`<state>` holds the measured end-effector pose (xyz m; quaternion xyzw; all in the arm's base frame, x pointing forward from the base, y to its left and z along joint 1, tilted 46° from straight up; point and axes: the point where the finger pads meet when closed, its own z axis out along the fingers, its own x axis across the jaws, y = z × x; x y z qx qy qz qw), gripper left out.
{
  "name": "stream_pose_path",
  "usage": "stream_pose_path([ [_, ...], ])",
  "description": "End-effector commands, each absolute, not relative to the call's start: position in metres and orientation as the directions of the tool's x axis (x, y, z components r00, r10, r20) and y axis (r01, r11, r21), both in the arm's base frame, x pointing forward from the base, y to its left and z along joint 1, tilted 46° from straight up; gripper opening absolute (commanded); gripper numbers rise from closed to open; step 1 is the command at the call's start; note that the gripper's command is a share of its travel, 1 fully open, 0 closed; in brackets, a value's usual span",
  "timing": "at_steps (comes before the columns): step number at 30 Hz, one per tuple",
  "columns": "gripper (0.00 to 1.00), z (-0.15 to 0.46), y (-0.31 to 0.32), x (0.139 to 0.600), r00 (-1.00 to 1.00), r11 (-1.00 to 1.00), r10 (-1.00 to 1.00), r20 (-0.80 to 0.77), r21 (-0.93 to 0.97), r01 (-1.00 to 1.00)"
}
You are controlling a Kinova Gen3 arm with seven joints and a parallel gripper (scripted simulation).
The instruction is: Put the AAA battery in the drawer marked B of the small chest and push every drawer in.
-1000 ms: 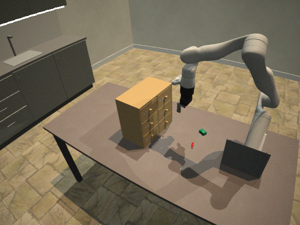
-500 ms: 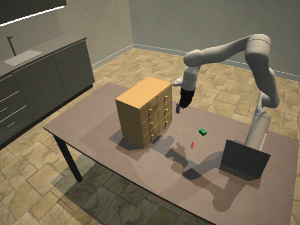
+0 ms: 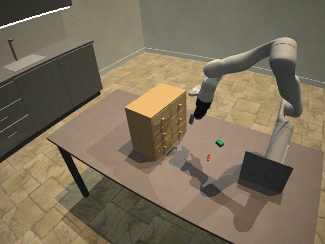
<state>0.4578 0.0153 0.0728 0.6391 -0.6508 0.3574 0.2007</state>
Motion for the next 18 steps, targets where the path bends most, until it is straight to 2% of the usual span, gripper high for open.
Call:
stream_pose_path([
  [1, 1.0, 0.068, 0.015, 0.458, -0.097, -0.097, -0.691, 0.716, -0.225, -0.97],
  [18, 1.0, 0.058, 0.002, 0.469, -0.097, -0.195, -0.691, 0.716, -0.314, -0.929],
])
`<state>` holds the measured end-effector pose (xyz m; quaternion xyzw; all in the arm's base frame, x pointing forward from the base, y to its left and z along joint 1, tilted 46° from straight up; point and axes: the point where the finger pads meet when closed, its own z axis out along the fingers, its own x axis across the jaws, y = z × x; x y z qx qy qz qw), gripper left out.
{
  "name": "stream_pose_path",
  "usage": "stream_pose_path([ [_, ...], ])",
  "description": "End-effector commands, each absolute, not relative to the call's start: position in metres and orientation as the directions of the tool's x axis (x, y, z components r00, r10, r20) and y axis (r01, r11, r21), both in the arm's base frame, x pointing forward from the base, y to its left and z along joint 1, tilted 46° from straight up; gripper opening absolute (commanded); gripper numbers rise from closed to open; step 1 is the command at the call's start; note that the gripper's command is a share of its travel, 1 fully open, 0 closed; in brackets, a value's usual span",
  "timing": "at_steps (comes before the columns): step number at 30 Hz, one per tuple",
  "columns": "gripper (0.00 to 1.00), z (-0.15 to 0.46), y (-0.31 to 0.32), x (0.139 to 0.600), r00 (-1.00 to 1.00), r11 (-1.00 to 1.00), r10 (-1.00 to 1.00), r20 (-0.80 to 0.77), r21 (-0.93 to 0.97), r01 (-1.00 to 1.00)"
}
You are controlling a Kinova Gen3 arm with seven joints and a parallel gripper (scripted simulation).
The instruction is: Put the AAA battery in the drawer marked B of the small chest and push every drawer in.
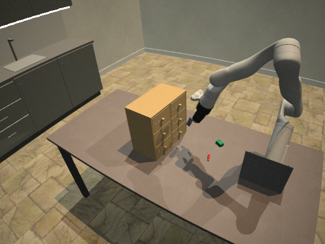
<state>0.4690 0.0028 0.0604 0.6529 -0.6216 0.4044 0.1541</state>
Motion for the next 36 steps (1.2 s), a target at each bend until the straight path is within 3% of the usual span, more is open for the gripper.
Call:
stream_pose_path([
  [1, 1.0, 0.057, 0.001, 0.469, -0.097, -0.202, -0.691, 0.716, -0.32, -0.926],
  [36, 1.0, 0.043, -0.015, 0.485, -0.094, -0.331, -0.693, 0.715, -0.431, -0.839],
])
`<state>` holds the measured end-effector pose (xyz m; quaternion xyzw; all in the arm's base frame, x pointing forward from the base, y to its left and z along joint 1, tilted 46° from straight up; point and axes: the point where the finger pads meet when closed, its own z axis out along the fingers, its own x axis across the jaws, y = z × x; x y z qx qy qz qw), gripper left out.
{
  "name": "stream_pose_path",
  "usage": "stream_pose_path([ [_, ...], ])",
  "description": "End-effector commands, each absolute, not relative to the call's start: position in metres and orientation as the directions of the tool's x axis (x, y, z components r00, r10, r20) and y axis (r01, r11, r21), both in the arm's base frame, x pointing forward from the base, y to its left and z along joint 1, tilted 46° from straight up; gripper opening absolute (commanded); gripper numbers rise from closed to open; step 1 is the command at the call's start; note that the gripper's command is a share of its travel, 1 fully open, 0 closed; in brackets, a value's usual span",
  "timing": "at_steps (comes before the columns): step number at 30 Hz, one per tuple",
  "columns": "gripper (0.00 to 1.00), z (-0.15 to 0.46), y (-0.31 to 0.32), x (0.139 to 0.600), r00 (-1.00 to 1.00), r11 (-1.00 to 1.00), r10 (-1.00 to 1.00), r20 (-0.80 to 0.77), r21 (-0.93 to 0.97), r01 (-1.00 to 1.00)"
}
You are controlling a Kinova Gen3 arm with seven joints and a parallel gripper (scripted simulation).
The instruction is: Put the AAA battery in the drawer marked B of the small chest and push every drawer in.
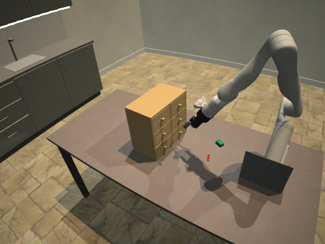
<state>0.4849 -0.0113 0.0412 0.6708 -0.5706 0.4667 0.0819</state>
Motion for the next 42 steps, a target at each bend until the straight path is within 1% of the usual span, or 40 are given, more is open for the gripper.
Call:
stream_pose_path([
  [1, 1.0, 0.042, -0.015, 0.485, -0.094, -0.333, -0.693, 0.715, -0.433, -0.838],
  [42, 1.0, 0.034, -0.027, 0.495, -0.096, -0.415, -0.69, 0.717, -0.501, -0.759],
])
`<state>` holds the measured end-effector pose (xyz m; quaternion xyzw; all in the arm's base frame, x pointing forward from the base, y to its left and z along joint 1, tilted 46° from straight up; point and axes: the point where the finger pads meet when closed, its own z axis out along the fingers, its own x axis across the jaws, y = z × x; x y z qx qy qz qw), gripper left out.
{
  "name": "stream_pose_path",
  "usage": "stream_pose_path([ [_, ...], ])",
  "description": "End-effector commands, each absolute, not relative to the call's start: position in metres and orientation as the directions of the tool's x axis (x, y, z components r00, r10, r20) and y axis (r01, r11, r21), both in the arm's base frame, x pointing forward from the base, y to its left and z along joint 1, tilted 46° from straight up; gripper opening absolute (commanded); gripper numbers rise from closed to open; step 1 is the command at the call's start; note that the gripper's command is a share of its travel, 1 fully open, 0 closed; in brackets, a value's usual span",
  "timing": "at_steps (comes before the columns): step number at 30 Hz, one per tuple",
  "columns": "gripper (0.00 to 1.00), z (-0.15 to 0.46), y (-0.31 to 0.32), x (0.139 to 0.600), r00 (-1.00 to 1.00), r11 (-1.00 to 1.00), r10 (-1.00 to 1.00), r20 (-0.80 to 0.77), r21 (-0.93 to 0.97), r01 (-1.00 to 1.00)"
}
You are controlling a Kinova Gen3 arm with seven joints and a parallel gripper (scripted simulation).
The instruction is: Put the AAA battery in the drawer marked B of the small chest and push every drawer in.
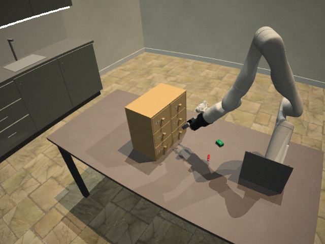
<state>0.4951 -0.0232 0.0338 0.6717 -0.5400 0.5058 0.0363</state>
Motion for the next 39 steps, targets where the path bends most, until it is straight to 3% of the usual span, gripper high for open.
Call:
stream_pose_path([
  [1, 1.0, 0.033, -0.028, 0.495, -0.097, -0.417, -0.69, 0.717, -0.503, -0.757],
  [39, 1.0, 0.024, -0.035, 0.506, -0.091, -0.485, -0.69, 0.718, -0.553, -0.677],
])
